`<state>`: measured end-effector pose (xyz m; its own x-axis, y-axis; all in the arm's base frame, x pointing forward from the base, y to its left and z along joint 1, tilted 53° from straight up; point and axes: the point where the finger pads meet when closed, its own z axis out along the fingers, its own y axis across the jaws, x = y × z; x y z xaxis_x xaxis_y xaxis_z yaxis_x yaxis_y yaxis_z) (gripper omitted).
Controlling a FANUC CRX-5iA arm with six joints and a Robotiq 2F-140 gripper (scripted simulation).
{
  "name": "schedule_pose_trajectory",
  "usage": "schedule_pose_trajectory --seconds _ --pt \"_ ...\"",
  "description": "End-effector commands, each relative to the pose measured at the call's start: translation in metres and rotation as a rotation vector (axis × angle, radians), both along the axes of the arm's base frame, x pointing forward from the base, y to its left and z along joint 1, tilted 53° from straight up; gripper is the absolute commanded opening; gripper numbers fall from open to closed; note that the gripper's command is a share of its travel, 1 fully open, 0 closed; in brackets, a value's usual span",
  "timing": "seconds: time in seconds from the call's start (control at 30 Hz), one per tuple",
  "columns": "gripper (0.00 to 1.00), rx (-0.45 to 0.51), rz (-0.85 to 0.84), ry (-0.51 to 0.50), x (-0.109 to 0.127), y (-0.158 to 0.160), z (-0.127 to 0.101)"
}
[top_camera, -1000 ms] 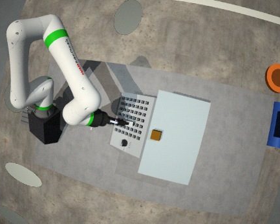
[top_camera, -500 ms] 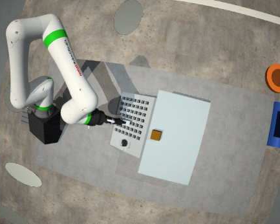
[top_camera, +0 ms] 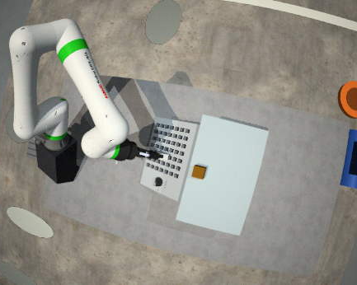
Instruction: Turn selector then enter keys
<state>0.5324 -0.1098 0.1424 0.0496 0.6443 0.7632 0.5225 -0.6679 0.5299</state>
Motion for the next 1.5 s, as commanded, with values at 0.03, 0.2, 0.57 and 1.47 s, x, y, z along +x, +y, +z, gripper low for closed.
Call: schedule_pose_trajectory --seconds 0.03,0.2,0.57,1.47 --pt "0.0 0.0 0.0 0.0 0.0034 0.0013 -0.0015" --pt "0.0 0.0 0.0 0.0 0.0037 0.0015 -0.0016" --pt "0.0 0.0 0.0 0.0 0.0037 0.0015 -0.0016" --pt "0.0 0.0 0.0 0.0 0.0106 0.0045 -0.0046"
